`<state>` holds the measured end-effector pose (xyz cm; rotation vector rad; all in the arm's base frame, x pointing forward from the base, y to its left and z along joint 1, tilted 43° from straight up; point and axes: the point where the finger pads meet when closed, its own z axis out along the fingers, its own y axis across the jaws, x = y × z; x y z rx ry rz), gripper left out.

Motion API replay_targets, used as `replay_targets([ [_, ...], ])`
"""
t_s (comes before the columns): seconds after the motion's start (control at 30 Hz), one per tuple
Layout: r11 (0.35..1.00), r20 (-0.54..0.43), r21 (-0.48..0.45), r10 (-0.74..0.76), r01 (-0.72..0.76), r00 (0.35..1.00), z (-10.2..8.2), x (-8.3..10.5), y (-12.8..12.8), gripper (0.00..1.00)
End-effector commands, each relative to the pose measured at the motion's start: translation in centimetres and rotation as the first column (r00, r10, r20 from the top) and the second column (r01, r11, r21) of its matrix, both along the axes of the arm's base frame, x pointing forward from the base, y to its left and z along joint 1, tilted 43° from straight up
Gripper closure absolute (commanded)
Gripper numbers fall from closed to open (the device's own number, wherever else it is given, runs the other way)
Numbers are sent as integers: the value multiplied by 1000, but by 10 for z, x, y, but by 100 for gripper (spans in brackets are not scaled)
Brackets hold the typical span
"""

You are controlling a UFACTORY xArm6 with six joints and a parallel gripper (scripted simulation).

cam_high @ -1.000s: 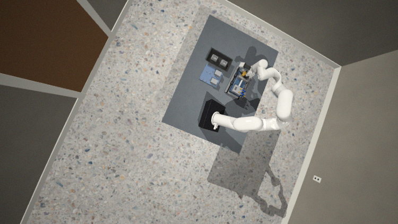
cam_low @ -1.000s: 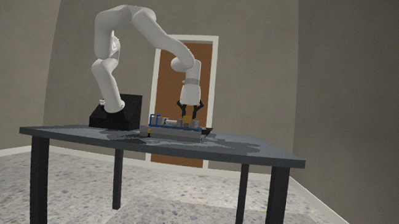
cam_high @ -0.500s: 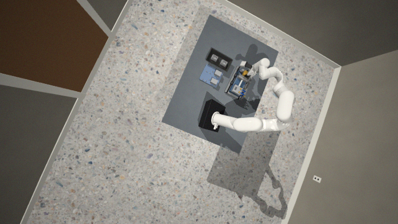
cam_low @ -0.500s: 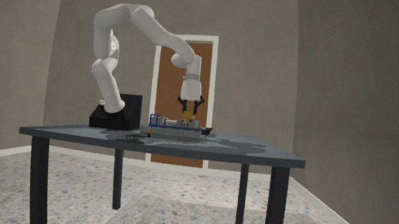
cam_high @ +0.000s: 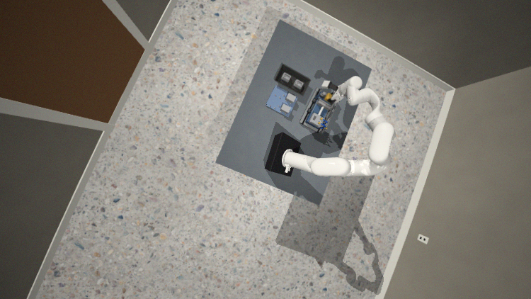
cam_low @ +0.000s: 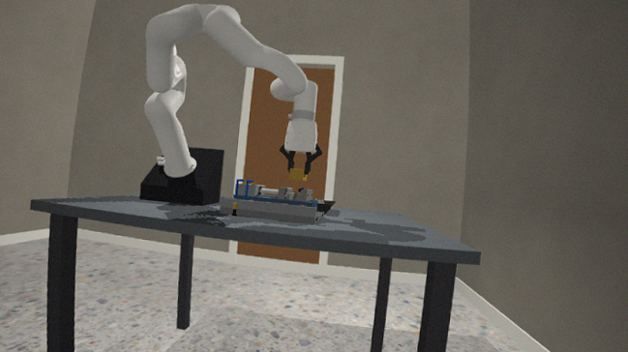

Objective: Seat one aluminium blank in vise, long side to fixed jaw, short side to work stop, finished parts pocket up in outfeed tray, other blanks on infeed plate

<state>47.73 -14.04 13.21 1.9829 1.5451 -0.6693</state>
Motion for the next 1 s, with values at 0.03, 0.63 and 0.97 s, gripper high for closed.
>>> replay_targets([
  [0.03, 1000, 4, 0, 2, -2, 1000, 2, 1, 2, 100],
  [0.63, 1000, 3, 24, 12, -12, 1000, -44, 4, 63, 100],
  [0.97, 999, -4, 40, 20, -20, 1000, -119, -16, 154, 100],
])
